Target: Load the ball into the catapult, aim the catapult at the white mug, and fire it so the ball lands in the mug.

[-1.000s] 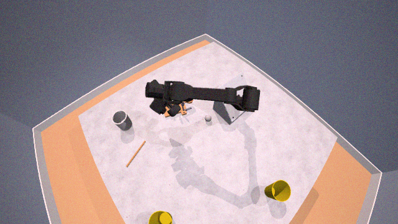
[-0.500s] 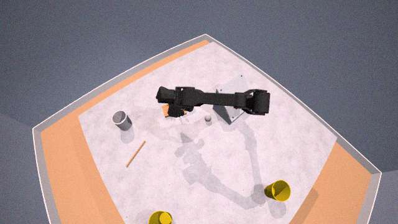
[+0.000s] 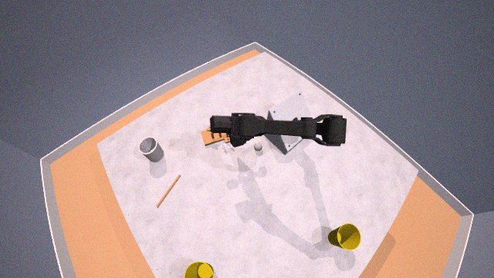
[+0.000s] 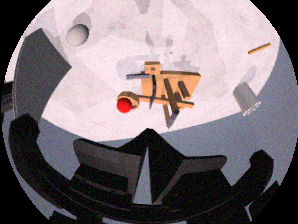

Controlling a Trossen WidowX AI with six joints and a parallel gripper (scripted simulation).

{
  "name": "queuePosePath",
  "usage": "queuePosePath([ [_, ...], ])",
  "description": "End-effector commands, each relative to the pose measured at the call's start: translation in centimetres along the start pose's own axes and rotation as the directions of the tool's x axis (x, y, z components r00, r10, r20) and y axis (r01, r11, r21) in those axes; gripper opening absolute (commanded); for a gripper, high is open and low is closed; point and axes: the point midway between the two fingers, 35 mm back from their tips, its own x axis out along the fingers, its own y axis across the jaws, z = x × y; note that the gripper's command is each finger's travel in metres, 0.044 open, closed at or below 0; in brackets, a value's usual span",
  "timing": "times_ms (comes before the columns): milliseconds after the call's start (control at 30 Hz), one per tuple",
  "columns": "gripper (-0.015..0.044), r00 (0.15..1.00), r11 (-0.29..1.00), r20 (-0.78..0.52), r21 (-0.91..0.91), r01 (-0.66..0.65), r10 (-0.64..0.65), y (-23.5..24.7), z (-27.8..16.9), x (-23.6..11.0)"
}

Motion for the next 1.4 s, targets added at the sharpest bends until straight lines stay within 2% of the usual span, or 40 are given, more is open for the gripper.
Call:
queuePosePath([
  [0, 0.0, 0.998, 0.989, -0.046, -0.143, -0.046, 0.04, 2.3, -0.2, 0.1],
  [133, 0.0, 0.996, 0.972, -0.069, -0.221, -0.074, 0.06, 3.5, -0.3, 0.1],
  [1367, 0.0, 0.996, 0.972, -0.066, -0.222, -0.072, 0.059, 4.0, 3.2, 3.9],
])
